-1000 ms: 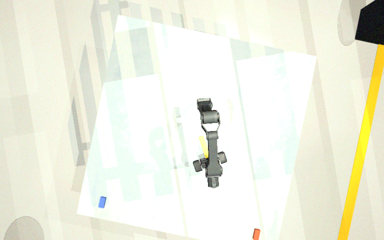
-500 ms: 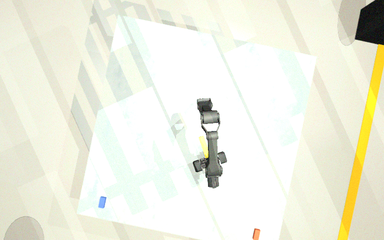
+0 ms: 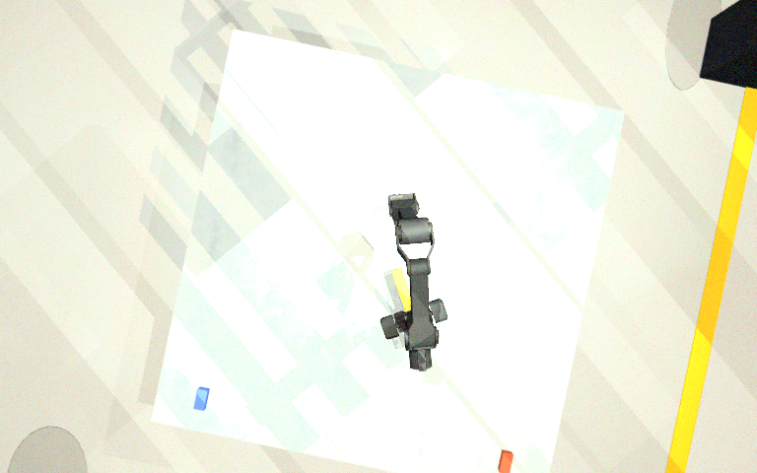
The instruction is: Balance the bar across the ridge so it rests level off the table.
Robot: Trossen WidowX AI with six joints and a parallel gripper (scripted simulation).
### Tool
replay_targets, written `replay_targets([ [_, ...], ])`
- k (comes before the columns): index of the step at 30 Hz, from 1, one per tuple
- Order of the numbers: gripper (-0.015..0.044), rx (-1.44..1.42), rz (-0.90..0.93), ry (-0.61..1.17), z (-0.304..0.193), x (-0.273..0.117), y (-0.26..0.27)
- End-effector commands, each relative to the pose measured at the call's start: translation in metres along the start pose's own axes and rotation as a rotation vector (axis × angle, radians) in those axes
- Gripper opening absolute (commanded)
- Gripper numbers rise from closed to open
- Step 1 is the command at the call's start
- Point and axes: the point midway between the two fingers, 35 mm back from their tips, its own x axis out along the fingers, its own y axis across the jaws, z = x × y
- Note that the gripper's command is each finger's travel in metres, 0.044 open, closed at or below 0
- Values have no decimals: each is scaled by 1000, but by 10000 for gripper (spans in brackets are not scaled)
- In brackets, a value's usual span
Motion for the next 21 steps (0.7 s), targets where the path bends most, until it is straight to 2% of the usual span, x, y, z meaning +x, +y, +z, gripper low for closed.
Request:
replay_targets([
  [1,0,0,0,0,0,0,0],
  [20,0,0,0,0,0,0,0],
  [21,26,0,0,0,0,0,0],
])
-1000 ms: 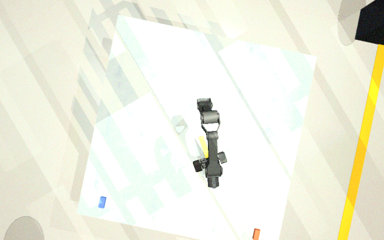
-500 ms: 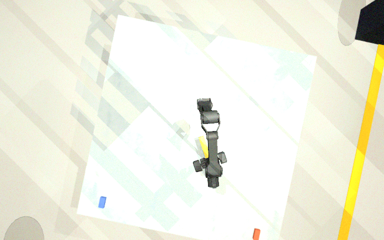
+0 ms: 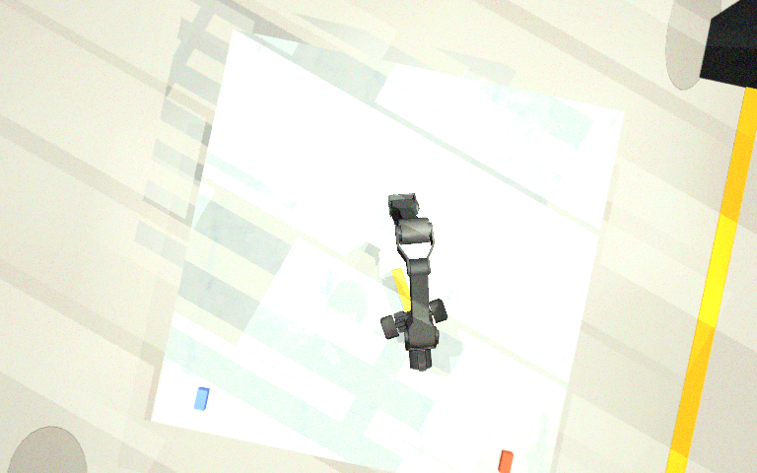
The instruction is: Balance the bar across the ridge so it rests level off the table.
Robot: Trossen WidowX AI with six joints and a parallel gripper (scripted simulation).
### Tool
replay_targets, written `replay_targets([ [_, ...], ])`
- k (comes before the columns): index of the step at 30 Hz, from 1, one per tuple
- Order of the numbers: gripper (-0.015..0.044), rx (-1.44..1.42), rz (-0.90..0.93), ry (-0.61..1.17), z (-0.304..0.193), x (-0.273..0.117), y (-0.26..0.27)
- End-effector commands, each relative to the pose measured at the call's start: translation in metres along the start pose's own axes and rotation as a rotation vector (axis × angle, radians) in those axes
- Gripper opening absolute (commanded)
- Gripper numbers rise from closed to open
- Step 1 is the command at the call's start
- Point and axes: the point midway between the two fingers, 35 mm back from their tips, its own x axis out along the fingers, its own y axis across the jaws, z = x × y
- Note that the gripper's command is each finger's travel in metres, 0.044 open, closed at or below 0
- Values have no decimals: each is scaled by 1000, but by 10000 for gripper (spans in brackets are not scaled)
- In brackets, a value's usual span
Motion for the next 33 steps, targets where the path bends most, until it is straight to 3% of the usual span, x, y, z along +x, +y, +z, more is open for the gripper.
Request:
replay_targets([
  [1,52,0,0,0,0,0,0],
  [6,167,0,0,0,0,0,0],
  [33,170,0,0,0,0,0,0],
])
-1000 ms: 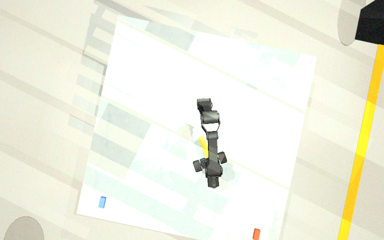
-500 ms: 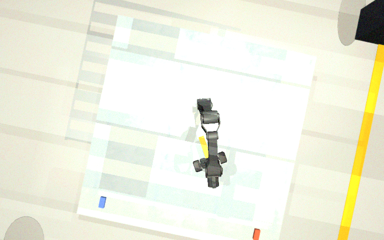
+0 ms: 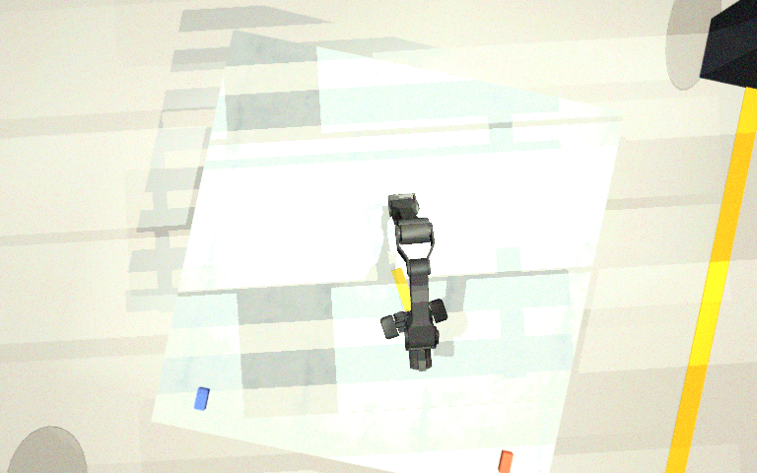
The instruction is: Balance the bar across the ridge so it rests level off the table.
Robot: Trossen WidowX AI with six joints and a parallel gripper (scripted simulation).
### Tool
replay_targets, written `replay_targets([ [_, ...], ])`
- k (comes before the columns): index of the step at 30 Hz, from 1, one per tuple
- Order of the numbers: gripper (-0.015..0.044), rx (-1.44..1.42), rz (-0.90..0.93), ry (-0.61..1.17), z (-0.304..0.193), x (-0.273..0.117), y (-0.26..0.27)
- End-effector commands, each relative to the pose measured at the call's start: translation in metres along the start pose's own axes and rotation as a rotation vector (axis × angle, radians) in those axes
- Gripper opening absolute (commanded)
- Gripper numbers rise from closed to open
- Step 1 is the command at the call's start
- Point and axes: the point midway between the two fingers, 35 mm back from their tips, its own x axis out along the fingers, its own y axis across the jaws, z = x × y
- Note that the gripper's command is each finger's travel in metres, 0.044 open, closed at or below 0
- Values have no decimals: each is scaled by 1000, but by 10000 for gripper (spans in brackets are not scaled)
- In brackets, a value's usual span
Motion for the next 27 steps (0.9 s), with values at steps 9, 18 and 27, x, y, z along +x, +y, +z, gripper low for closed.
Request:
replay_targets([
  [9,172,0,0,0,0,0,0],
  [18,185,0,0,0,0,0,0],
  [27,185,0,0,0,0,0,0],
])
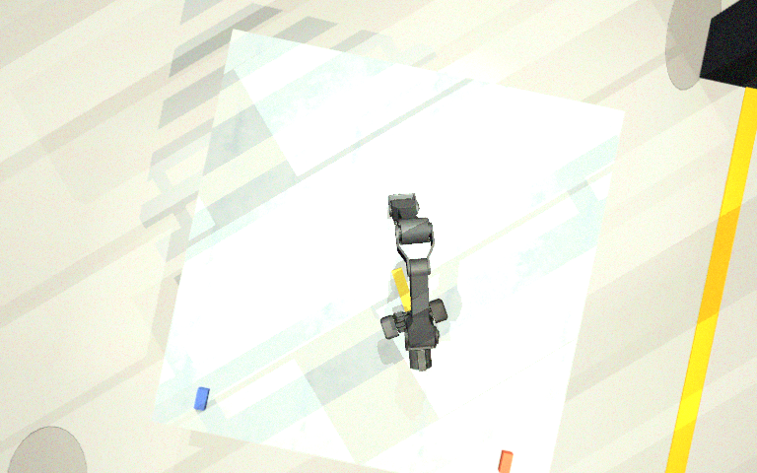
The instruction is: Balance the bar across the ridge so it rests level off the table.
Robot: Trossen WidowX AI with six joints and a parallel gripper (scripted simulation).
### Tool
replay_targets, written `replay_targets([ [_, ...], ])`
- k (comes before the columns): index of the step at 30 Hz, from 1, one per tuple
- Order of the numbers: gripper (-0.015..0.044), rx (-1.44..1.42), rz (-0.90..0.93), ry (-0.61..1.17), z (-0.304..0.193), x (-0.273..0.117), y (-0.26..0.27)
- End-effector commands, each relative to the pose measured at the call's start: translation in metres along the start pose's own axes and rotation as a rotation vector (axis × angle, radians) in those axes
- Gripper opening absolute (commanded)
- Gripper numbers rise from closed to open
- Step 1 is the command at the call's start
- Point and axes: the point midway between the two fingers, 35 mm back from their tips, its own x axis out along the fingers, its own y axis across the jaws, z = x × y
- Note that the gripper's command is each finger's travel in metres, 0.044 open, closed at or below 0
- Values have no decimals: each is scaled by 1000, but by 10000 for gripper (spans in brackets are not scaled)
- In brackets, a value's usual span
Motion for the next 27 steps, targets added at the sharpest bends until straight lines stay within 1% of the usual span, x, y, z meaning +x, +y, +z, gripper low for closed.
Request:
replay_targets([
  [1,185,0,0,0,0,0,0],
  [10,421,0,0,0,0,0,0],
  [11,440,0,0,0,0,0,0],
  [15,440,0,0,0,1,-7,0],
  [23,440,0,1,0,2,-93,0],
  [27,440,0,1,0,0,-100,0],
])
